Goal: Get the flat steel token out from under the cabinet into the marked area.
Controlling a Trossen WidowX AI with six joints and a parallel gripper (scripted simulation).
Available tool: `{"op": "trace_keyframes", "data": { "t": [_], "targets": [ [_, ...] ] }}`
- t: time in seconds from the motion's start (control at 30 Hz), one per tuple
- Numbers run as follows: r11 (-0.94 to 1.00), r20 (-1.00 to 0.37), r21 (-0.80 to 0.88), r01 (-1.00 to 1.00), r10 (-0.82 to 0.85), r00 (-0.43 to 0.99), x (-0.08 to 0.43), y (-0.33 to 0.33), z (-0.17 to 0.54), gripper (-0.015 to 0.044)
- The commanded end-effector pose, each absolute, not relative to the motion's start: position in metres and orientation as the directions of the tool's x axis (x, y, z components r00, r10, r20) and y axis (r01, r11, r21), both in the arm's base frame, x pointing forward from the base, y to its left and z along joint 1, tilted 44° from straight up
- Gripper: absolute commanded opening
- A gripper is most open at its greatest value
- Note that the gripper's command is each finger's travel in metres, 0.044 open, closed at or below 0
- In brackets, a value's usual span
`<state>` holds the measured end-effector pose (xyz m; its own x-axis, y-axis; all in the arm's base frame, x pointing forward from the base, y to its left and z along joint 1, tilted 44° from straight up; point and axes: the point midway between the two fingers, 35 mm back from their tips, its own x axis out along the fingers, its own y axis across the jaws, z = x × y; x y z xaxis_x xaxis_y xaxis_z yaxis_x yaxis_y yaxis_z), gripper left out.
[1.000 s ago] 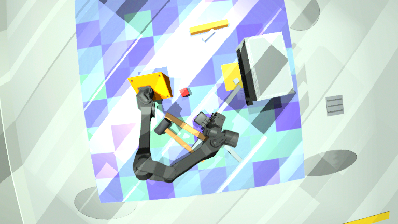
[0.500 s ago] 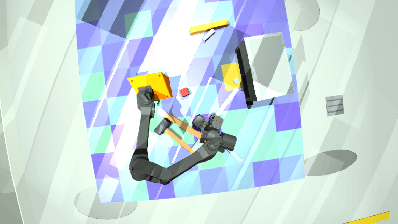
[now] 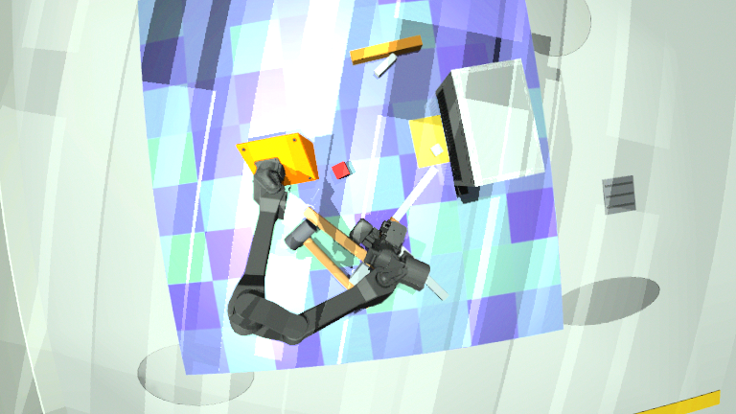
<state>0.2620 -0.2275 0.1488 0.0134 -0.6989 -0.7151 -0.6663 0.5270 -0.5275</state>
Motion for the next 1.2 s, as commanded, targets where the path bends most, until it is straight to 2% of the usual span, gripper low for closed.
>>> {"op": "trace_keyframes", "data": {
  "t": [0.0, 0.17, 0.73, 0.97, 1.17],
  "targets": [
    [0.524, -0.71, -0.536, -0.662, -0.704, 0.017, 0.257, -0.231, 0.155, 0.0],
    [0.523, -0.709, -0.536, -0.662, -0.705, 0.017, 0.251, -0.235, 0.158, 0.0],
    [0.529, -0.717, -0.526, -0.665, -0.697, 0.014, 0.258, -0.214, 0.172, 0.044],
    [0.523, -0.713, -0.53, -0.667, -0.701, 0.017, 0.253, -0.164, 0.222, 0.044],
    [0.525, -0.72, -0.522, -0.672, -0.694, 0.017, 0.256, -0.172, 0.211, 0.044]
  ]
}}
